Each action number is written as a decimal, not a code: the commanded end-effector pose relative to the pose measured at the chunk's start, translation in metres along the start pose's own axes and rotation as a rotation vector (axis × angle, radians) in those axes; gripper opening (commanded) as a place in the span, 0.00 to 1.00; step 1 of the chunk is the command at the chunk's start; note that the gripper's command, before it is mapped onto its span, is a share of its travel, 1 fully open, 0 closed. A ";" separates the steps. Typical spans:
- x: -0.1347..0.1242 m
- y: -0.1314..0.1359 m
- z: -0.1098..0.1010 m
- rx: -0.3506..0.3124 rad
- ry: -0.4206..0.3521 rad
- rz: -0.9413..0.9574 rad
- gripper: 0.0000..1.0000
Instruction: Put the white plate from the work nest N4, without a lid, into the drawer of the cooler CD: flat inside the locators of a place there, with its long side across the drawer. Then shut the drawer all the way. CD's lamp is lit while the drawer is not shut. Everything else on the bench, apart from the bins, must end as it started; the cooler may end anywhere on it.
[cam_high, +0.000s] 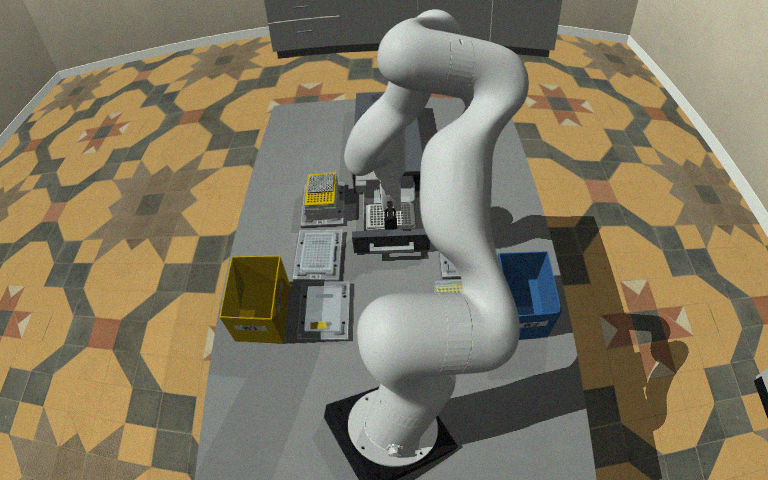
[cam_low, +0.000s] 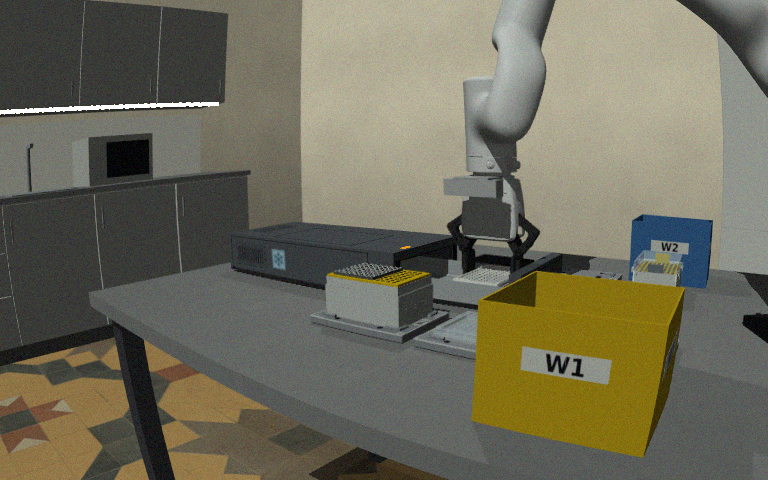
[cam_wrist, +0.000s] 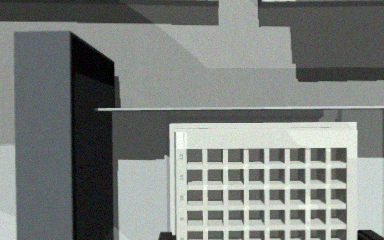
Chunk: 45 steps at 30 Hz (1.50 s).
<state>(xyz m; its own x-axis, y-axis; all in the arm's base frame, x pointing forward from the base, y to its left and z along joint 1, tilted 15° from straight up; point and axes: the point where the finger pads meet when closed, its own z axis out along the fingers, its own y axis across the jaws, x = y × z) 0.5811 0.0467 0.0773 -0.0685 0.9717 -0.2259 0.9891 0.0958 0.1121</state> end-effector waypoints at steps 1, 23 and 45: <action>0.000 0.001 0.000 -0.002 0.000 0.000 0.00; 0.000 0.001 0.014 -0.002 0.000 0.000 0.00; 0.000 0.001 0.014 -0.002 0.000 0.000 0.00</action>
<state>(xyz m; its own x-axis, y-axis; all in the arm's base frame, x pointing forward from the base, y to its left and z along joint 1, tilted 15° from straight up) 0.5831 0.0435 0.0628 -0.0685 0.9717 -0.2259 0.9891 0.0958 0.1121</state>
